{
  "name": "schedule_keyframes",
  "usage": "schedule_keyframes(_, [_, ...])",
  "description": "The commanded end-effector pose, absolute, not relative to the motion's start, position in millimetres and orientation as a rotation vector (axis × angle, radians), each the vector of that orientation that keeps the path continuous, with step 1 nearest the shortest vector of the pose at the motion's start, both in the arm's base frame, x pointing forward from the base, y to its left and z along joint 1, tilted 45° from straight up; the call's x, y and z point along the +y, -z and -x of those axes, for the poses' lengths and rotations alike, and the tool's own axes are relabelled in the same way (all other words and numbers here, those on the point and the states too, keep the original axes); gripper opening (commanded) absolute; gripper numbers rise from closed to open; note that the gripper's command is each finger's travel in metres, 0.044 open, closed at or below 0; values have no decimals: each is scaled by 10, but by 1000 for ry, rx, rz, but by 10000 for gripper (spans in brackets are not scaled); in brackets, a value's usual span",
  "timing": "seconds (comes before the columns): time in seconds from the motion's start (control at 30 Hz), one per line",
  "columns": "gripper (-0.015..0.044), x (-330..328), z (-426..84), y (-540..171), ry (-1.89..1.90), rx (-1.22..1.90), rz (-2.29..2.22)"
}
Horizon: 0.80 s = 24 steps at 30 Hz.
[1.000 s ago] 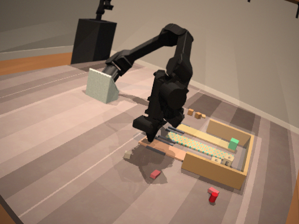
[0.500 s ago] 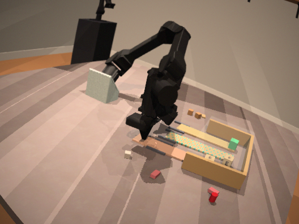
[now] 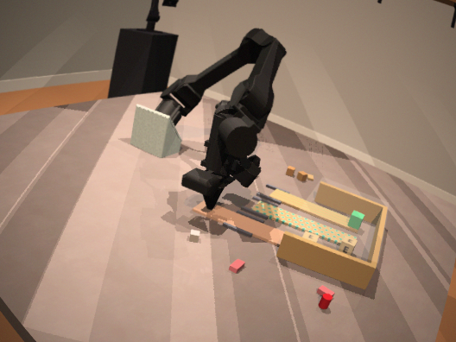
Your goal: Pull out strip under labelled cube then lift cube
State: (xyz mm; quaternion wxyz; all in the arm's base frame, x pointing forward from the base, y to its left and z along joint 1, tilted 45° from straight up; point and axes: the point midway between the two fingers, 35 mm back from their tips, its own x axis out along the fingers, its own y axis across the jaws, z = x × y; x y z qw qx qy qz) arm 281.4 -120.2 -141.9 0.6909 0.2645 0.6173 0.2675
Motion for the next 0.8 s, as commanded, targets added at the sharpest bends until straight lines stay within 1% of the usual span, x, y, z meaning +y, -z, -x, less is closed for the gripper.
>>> schedule_keyframes(0.0, [0, -1155, -2678, 1459, -604, 1407, -596])
schedule_keyframes(0.77, [0, -1156, -2309, 1495, -603, 1409, -596])
